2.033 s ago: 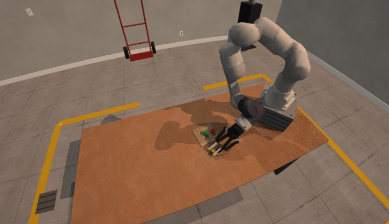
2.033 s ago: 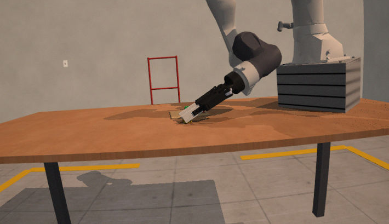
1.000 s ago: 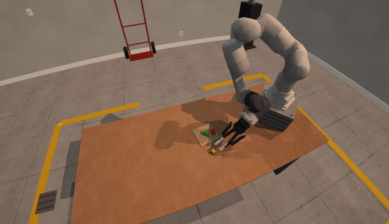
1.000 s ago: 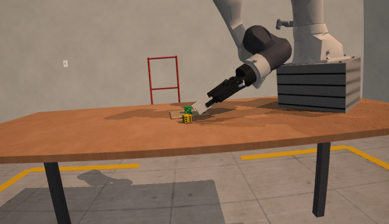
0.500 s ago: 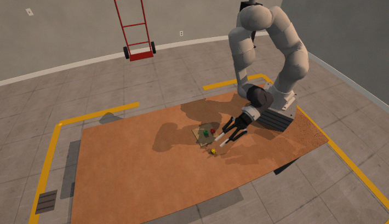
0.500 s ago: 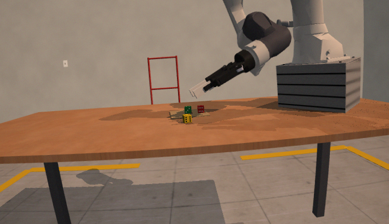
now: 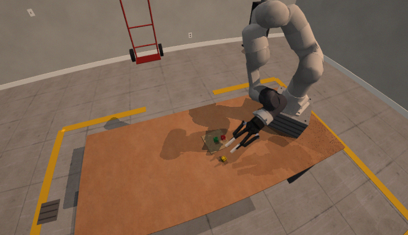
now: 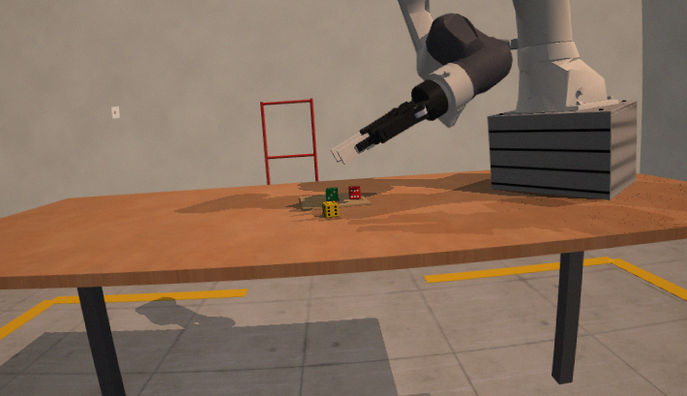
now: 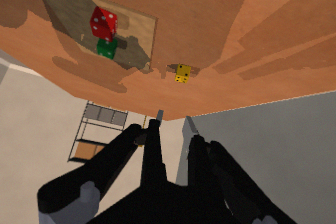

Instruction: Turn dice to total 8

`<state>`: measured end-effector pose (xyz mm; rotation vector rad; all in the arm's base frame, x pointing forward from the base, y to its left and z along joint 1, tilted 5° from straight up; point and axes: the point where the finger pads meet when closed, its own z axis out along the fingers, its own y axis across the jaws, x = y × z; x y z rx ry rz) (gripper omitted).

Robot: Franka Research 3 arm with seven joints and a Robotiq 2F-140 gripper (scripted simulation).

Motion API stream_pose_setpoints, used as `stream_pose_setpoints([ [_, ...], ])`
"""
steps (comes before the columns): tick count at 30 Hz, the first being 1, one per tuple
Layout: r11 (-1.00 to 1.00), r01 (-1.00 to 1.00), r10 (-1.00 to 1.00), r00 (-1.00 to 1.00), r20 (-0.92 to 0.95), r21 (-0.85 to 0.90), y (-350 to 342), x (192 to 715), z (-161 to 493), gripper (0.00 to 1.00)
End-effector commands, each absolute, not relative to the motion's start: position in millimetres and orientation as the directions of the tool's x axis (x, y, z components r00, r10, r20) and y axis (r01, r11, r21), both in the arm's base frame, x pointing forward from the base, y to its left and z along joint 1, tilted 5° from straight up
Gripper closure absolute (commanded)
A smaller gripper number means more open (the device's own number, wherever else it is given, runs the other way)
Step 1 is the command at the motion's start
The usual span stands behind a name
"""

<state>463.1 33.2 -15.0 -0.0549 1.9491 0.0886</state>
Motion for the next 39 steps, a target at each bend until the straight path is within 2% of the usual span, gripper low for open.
stream_pose_setpoints([
  [1, 0.992, -0.087, 0.053, -0.330, -0.942, 0.086, 33, 476, 4, 0.75],
  [3, 0.992, -0.087, 0.053, -0.330, -0.942, 0.086, 33, 476, 4, 0.75],
  [9, 0.967, -0.172, 0.156, -0.179, -0.971, 0.187, 32, 517, 79, 0.75],
  [17, 0.932, -0.276, 0.218, -0.096, -0.971, 0.237, 35, 536, 135, 0.75],
  [39, 0.785, -0.560, 0.256, -0.097, -0.962, 0.265, 56, 546, 234, 0.75],
])
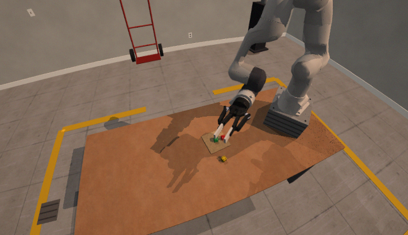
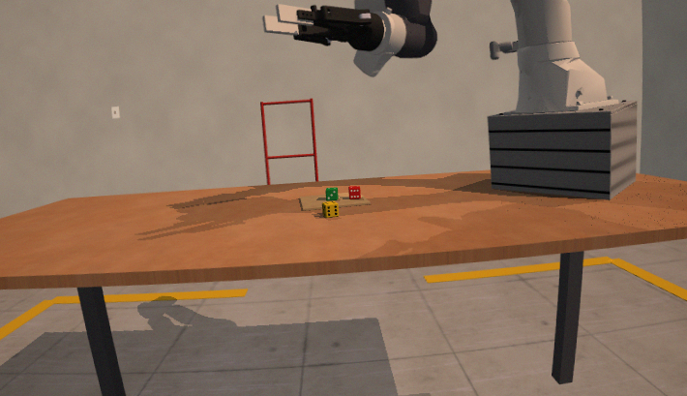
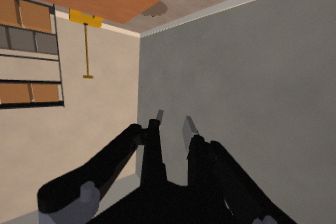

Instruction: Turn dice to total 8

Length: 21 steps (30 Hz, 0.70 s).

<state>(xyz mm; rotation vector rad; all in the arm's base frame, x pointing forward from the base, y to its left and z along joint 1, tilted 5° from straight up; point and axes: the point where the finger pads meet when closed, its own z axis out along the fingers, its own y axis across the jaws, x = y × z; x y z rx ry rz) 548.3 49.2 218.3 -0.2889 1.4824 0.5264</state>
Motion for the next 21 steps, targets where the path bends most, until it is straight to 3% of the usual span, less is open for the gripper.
stream_pose_setpoints([
  [1, 0.783, -0.563, 0.255, -0.099, -0.962, 0.265, 56, 546, 234, 0.75],
  [21, 0.666, -0.686, 0.118, -0.292, -0.949, 0.294, 73, 532, 249, 0.75],
])
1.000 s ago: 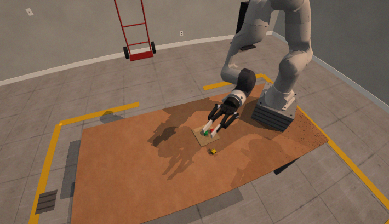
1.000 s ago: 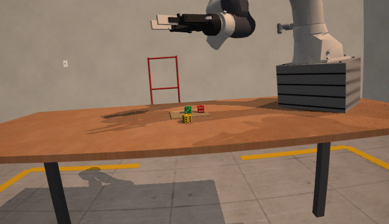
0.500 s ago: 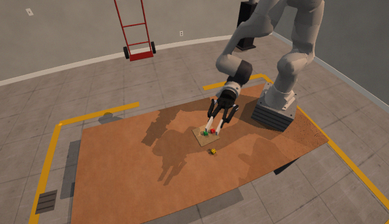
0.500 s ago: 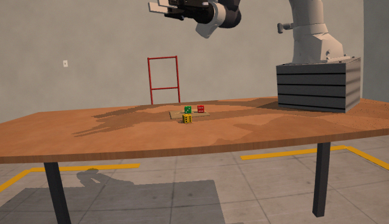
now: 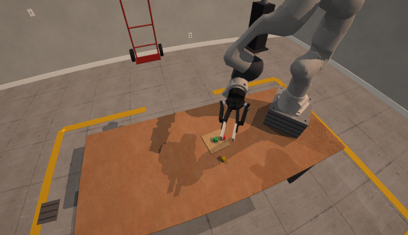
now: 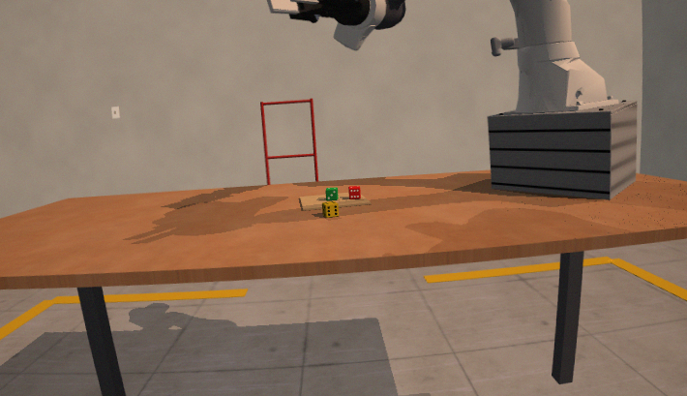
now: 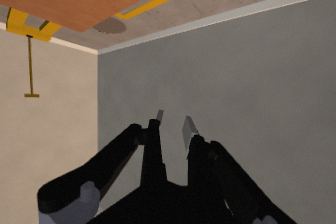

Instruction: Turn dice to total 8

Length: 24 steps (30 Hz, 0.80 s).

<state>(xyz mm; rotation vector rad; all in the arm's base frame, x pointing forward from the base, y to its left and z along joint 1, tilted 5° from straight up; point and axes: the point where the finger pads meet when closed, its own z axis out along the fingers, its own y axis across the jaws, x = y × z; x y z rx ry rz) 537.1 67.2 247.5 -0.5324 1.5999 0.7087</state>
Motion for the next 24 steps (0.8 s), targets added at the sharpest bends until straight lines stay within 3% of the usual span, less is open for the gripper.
stream_pose_setpoints([
  [1, 0.663, -0.688, 0.108, -0.304, -0.946, 0.297, 73, 532, 248, 0.75],
  [24, 0.676, -0.638, -0.136, -0.601, -0.787, 0.370, 65, 516, 208, 0.75],
])
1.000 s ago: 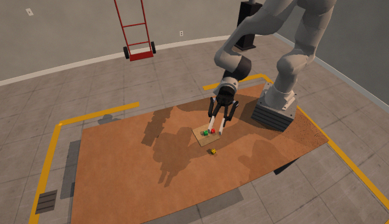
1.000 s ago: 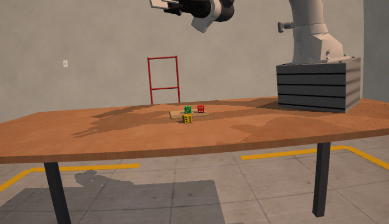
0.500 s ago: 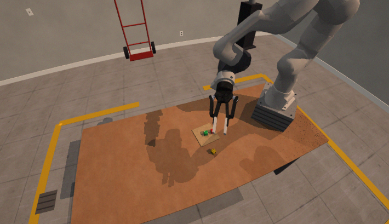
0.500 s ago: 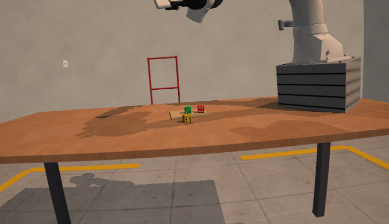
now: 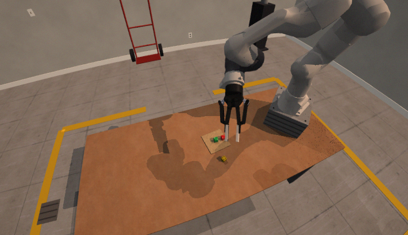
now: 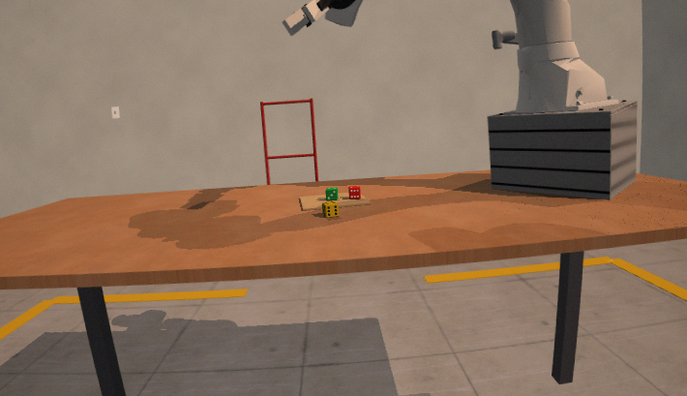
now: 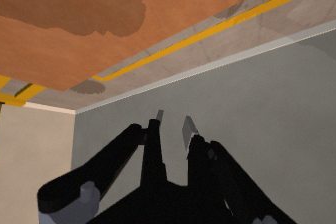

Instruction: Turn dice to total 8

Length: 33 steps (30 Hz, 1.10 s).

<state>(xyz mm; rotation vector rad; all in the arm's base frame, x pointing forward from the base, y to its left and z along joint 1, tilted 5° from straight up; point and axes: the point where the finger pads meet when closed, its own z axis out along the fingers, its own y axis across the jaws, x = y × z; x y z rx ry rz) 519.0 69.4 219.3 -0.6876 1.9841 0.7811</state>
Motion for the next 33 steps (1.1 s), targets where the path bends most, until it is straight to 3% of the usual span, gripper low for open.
stream_pose_setpoints([
  [1, 0.681, -0.632, -0.146, -0.613, -0.776, 0.371, 63, 516, 205, 0.75],
  [33, 0.892, -0.355, -0.255, -0.907, -0.336, 0.281, 20, 508, 121, 0.75],
])
